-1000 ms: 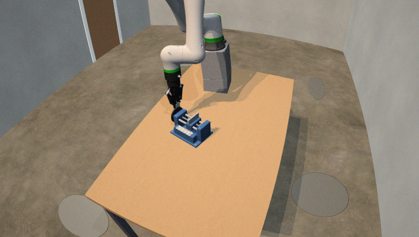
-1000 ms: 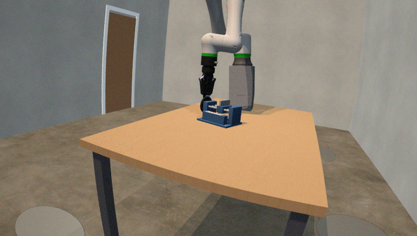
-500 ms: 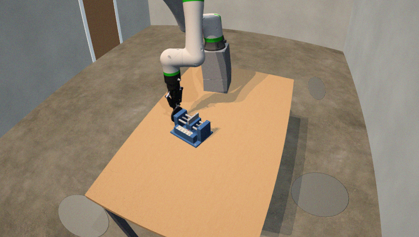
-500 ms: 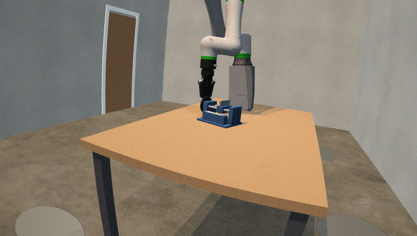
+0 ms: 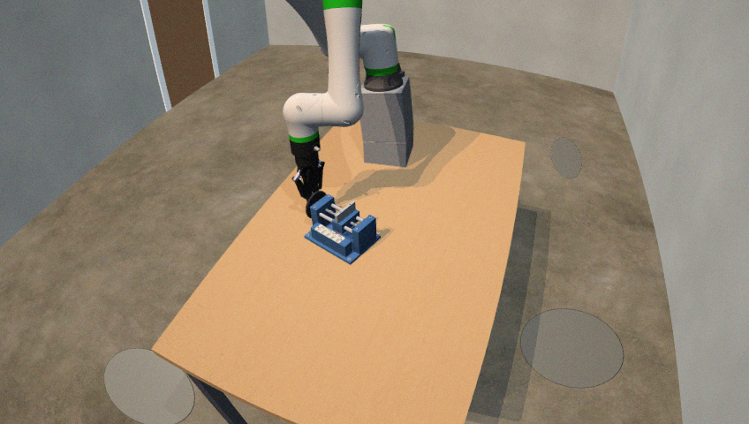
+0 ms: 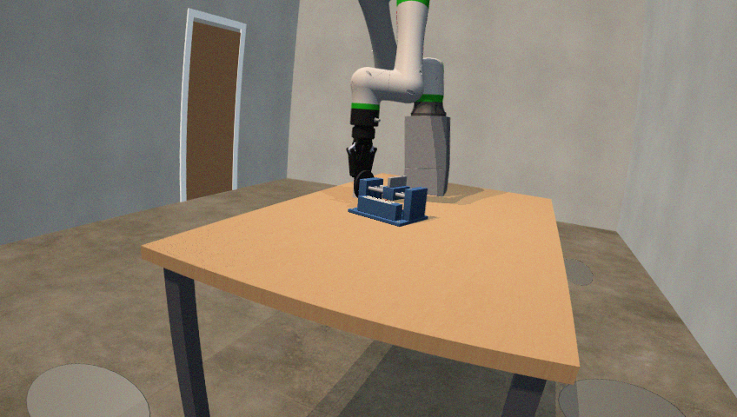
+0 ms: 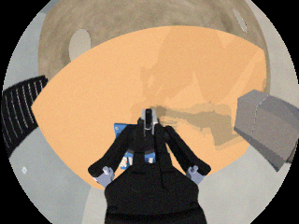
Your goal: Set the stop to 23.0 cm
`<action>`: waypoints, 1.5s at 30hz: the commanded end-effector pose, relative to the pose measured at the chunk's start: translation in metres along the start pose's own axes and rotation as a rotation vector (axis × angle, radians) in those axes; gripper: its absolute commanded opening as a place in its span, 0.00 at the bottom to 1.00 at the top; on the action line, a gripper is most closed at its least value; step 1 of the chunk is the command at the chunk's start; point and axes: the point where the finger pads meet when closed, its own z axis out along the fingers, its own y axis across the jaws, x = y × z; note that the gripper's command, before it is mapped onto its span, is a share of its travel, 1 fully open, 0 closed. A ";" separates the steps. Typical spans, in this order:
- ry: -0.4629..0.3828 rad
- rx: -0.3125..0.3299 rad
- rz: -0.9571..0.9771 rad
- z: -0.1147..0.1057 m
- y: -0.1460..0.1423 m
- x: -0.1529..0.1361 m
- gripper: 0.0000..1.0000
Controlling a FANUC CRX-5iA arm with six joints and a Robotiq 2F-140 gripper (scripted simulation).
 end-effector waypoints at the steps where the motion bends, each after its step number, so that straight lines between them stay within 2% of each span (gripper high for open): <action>1: 0.000 0.000 0.000 0.002 -0.004 0.000 0.04; 21: 0.000 0.000 0.000 -0.003 -0.035 0.000 0.04; 33: 0.000 0.000 0.000 -0.025 -0.050 0.000 0.04; 45: 0.000 0.000 0.000 -0.050 -0.045 0.000 0.04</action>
